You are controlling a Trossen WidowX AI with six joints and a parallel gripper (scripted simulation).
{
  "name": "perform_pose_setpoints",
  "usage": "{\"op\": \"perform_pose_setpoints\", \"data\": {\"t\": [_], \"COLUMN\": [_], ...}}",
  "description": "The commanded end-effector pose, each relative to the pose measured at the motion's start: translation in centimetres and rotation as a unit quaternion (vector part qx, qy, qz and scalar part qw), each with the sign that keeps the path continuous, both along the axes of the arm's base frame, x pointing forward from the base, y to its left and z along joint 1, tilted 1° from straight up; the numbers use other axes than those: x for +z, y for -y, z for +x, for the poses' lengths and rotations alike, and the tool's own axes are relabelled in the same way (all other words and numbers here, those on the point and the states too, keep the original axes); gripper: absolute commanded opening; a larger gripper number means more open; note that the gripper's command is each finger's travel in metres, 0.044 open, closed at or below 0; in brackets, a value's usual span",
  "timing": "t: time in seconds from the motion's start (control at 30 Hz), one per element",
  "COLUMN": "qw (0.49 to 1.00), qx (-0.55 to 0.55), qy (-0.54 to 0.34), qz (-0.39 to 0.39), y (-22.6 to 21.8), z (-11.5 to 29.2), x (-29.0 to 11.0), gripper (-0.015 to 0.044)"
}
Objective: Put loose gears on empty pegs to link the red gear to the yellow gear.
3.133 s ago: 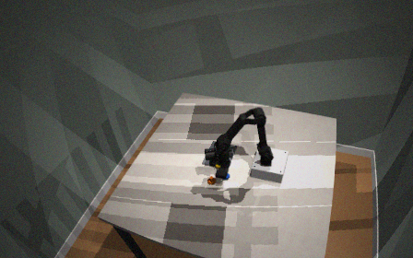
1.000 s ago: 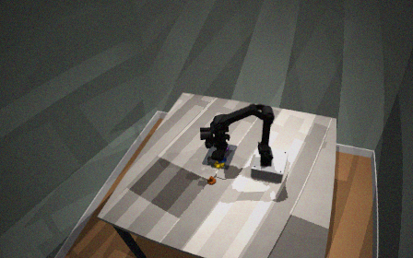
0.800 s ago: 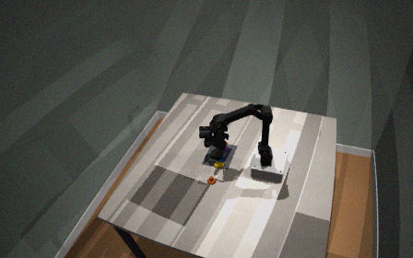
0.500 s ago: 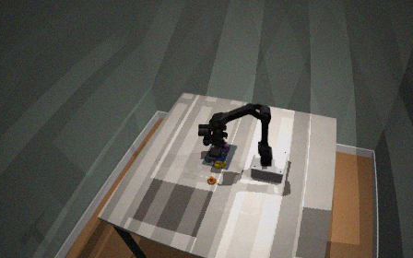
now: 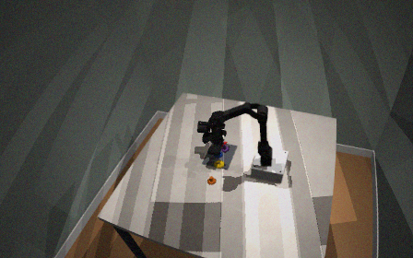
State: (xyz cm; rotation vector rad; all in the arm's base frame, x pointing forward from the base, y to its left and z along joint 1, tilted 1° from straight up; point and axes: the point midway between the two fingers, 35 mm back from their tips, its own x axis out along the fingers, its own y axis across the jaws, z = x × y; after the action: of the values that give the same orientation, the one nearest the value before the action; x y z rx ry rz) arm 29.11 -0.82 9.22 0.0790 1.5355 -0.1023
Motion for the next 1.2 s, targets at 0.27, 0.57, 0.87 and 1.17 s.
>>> {"op": "perform_pose_setpoints", "data": {"t": [0.27, 0.57, 0.87, 1.17], "qw": [1.0, 1.0, 1.0, 1.0], "qx": [0.004, 0.006, 0.007, 0.007], "qy": [-0.001, -0.002, -0.003, -0.003], "qz": [-0.002, -0.002, -0.002, -0.001], "y": [2.8, 4.9, 7.1, 9.2], "z": [1.0, 1.5, 1.9, 2.0], "x": [-1.2, -2.1, -3.1, -4.0], "gripper": [0.0, 0.0, 0.0, 0.0]}}
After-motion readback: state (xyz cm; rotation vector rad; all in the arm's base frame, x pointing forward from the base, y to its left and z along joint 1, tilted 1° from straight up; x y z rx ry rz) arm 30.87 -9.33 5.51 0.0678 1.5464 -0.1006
